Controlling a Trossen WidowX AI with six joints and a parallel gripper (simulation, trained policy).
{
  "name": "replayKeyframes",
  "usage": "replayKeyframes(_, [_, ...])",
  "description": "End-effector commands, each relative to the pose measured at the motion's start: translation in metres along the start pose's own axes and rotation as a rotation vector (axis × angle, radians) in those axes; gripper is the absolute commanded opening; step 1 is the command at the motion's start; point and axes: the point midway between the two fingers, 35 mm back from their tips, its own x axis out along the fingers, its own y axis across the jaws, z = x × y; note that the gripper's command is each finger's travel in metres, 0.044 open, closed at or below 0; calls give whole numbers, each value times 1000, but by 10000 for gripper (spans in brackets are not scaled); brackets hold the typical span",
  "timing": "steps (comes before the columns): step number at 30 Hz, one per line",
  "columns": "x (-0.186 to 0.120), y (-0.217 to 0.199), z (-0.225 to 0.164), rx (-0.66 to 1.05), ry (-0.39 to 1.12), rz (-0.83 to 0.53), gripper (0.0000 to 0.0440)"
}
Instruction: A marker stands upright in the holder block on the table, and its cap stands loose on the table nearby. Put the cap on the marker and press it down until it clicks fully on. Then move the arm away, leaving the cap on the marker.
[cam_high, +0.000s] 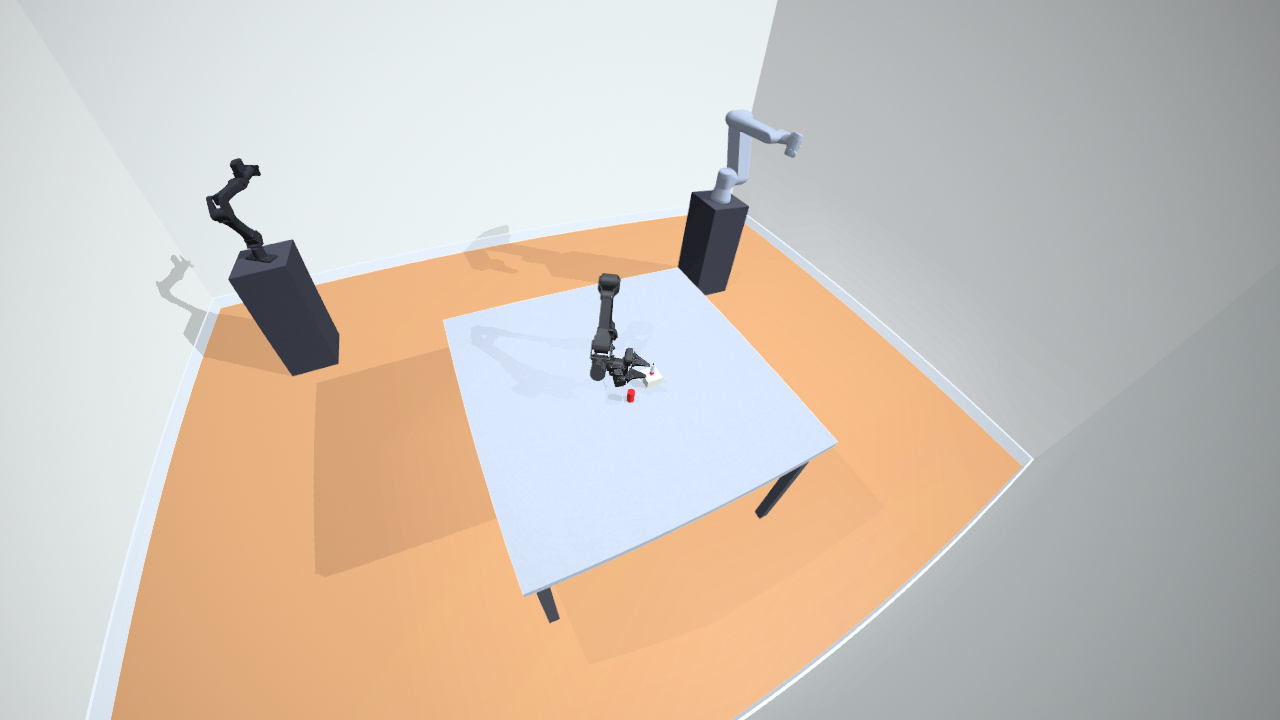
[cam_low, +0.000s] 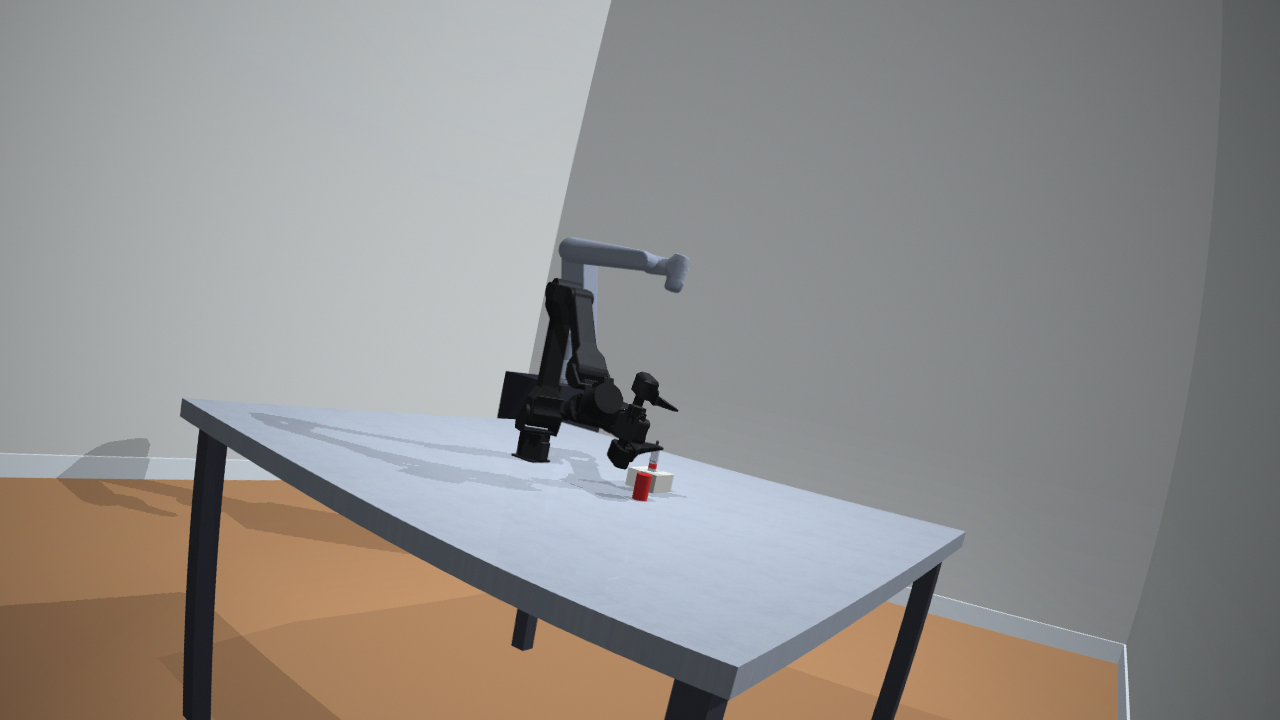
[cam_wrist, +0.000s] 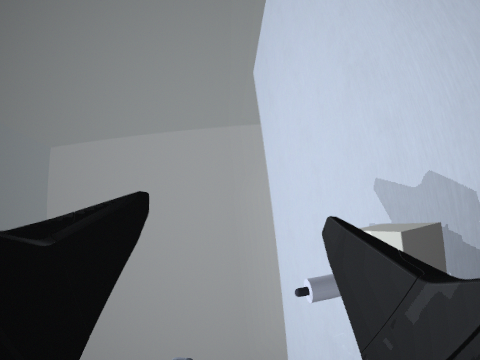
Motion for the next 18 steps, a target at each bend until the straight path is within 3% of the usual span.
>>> replayKeyframes(1, [0, 1, 1, 0, -1, -4, 374])
replayKeyframes(7, [1, 13, 6, 9, -11, -31, 238])
replayKeyframes(18, [6, 28, 12, 34, -21, -94, 248])
